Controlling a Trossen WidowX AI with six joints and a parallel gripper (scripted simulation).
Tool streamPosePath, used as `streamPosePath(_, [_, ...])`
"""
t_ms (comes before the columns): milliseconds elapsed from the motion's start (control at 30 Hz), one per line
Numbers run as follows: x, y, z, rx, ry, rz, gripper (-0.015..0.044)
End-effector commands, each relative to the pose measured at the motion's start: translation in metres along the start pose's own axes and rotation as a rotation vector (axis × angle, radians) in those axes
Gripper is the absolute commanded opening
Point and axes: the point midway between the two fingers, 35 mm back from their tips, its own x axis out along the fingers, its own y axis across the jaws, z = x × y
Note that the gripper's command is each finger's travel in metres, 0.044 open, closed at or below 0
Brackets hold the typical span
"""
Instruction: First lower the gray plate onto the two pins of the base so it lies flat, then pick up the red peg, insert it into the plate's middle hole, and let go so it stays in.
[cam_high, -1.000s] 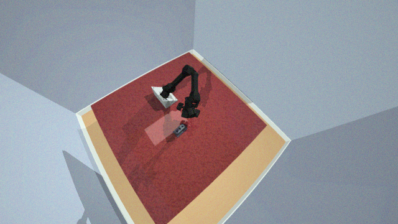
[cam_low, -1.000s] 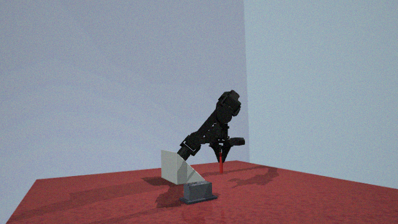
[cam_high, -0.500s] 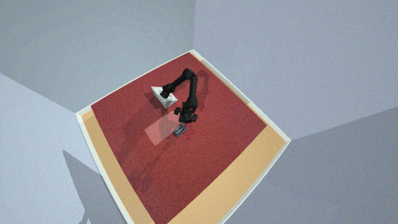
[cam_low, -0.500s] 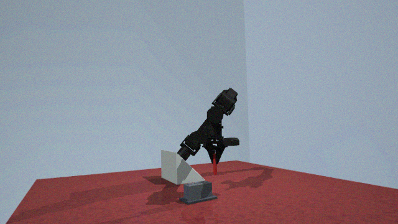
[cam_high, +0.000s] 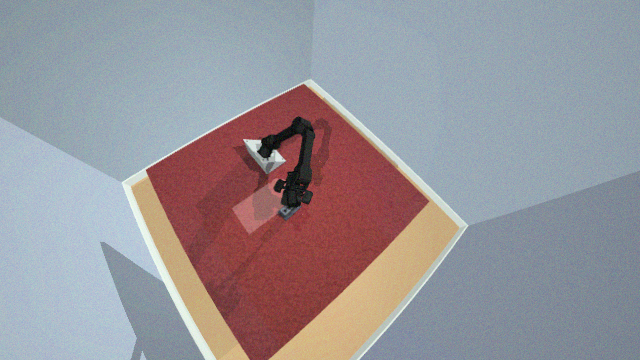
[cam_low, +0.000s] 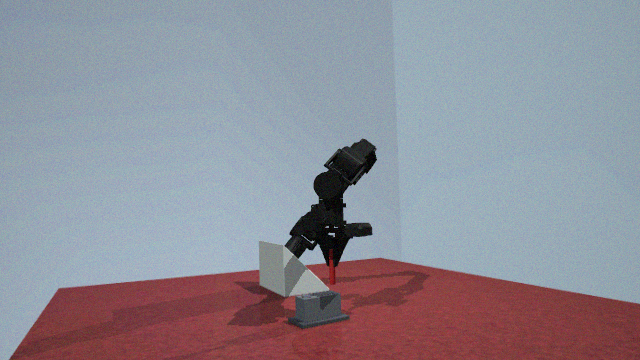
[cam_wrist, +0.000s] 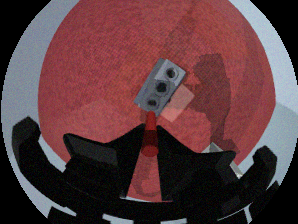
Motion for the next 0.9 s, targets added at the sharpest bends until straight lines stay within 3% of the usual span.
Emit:
streamPosePath(0, [-0.001, -0.003, 0.017, -0.008, -0.007, 0.003, 0.0])
streamPosePath(300, [0.002, -0.012, 0.042, -0.007, -0.004, 0.006, 0.0])
streamPosePath(867, [0.002, -0.013, 0.042, -0.007, -0.004, 0.006, 0.0])
